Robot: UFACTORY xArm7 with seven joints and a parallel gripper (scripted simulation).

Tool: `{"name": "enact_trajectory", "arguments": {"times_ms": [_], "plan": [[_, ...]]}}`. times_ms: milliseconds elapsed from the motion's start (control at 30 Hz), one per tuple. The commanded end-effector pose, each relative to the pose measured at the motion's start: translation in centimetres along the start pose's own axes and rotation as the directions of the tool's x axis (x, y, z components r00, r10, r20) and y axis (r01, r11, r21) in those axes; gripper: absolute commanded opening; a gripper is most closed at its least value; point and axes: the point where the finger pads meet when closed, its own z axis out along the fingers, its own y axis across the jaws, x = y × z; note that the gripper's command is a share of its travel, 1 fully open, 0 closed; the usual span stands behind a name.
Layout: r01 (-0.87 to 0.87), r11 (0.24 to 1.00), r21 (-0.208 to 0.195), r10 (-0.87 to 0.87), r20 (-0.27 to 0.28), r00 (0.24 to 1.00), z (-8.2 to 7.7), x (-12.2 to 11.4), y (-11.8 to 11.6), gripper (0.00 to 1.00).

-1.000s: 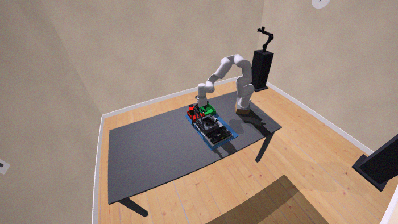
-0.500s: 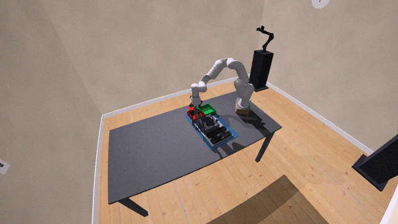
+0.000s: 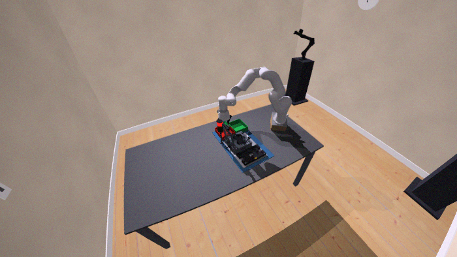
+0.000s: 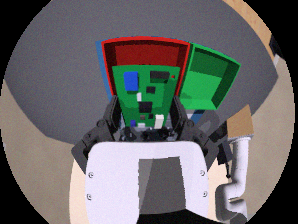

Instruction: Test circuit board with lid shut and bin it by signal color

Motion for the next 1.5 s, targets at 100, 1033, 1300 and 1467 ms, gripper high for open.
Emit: {"name": "enact_trajectory", "arguments": {"times_ms": [100, 1033, 1300, 1467], "plan": [[0.0, 1.0, 0.003, 0.0, -0.003, 1.0, 0.0, 0.1, -0.1, 0.79], [0.0, 1.0, 0.003, 0.0, -0.003, 1.0, 5.8, 0.2, -0.1, 0.79], [0.0, 1.0, 0.003, 0.0, -0.003, 1.0, 7.5, 0.2, -0.1, 0.79], [0.0, 1.0, 0.003, 0.0, -0.003, 1.0, 8.5, 0.2, -0.1, 0.79]]}}
